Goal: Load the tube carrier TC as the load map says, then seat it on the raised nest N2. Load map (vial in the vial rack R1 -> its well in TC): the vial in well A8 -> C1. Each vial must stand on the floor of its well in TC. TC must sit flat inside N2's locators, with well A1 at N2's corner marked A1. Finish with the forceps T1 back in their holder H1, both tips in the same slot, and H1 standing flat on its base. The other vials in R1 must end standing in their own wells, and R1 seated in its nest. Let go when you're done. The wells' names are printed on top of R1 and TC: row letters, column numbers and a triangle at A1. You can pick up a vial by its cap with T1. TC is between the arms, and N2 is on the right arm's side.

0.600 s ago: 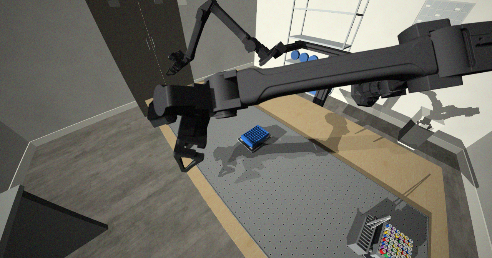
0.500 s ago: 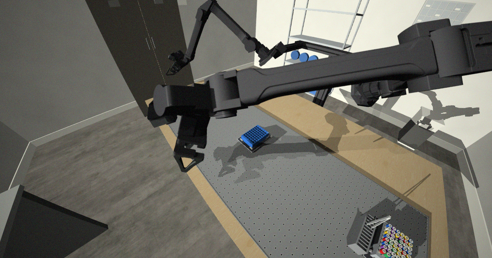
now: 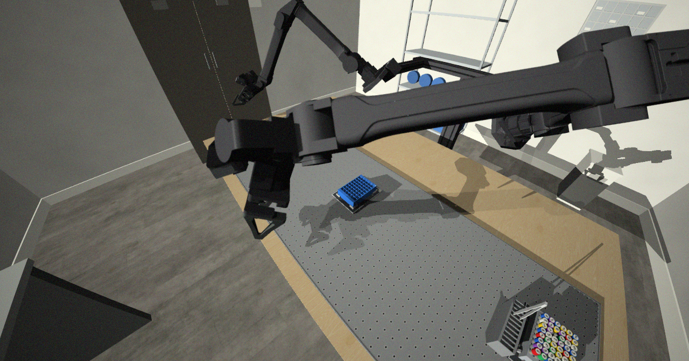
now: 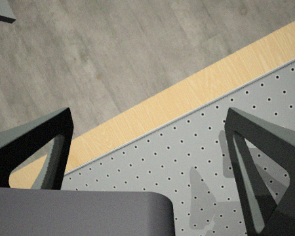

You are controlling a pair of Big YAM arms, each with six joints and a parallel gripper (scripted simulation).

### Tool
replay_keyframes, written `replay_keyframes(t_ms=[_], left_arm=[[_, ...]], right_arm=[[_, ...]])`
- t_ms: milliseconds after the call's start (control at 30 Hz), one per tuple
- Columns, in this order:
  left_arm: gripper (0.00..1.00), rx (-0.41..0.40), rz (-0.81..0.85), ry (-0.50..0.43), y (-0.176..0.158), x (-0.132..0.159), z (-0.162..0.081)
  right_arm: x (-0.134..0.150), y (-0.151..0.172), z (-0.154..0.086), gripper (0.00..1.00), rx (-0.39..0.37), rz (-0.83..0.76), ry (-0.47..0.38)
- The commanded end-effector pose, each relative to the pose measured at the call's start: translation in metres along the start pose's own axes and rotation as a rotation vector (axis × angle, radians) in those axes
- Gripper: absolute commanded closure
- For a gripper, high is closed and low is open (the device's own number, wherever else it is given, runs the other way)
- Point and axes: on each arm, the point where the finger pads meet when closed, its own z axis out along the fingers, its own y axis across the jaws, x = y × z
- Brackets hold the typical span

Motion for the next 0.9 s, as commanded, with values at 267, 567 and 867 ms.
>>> replay_keyframes(t_ms=[267,567,867], left_arm=[[0.76,0.004,-0.083,0.039,0.051,0.029,-0.014],[0.76,0.027,-0.117,0.075,0.047,0.041,-0.016],[0.76,0.013,-0.128,0.064,0.085,0.077,-0.029]], right_arm=[[-0.015,-0.002,0.000,0.00,0.000,-0.032,-0.009],[-0.015,-0.002,0.000,0.00,0.000,-0.032,-0.009],[-0.015,-0.002,0.000,0.00,0.000,-0.032,-0.009]])
